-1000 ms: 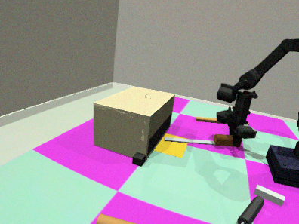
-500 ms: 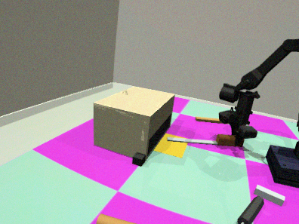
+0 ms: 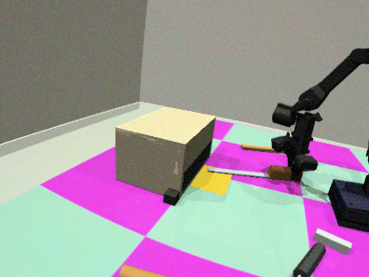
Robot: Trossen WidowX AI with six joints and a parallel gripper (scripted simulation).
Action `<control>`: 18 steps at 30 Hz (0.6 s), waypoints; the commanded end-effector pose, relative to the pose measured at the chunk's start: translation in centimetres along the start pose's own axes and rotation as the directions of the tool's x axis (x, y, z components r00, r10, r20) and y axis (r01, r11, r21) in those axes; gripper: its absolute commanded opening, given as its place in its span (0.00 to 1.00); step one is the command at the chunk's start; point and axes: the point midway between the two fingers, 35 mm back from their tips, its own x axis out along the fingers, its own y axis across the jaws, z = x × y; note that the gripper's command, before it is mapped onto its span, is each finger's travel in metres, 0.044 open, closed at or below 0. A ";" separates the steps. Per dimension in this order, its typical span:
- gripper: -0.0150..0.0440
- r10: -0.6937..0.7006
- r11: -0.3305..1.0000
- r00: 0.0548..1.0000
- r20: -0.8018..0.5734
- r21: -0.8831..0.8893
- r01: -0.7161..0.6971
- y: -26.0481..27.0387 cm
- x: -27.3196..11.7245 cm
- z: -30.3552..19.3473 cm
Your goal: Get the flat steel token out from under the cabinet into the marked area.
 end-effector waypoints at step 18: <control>0.25 -0.001 0.984 1.000 0.003 0.177 0.000 0.0 -0.1 0.0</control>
